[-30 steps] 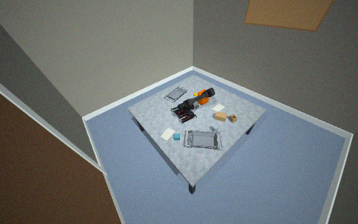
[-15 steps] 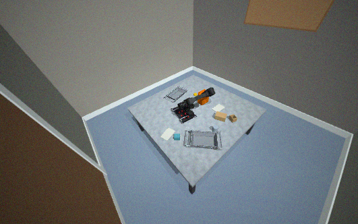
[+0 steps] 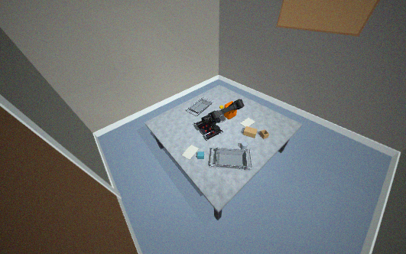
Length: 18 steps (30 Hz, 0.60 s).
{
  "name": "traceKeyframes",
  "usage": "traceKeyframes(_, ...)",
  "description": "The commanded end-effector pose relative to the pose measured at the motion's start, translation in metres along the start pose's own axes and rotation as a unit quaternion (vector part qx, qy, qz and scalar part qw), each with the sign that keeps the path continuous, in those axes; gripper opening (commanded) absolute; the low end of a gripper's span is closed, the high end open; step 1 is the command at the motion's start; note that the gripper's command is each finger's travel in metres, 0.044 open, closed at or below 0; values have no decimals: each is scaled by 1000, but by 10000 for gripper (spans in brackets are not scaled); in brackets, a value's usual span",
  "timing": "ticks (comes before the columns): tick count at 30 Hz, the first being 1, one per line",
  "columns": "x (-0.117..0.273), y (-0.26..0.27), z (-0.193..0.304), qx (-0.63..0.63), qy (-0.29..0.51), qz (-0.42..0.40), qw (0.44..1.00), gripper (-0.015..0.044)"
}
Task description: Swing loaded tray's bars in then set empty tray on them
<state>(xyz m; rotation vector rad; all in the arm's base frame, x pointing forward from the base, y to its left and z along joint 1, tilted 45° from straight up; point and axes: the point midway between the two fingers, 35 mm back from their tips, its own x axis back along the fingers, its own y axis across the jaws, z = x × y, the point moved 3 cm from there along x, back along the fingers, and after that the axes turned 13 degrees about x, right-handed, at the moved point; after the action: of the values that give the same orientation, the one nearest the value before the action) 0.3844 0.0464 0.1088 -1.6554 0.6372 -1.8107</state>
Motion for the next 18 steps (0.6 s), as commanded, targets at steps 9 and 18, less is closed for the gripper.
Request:
traceKeyframes(9,0,0,0,0,0,0,1000,0)
traceKeyframes(18,0,0,0,0,0,0,1000,0)
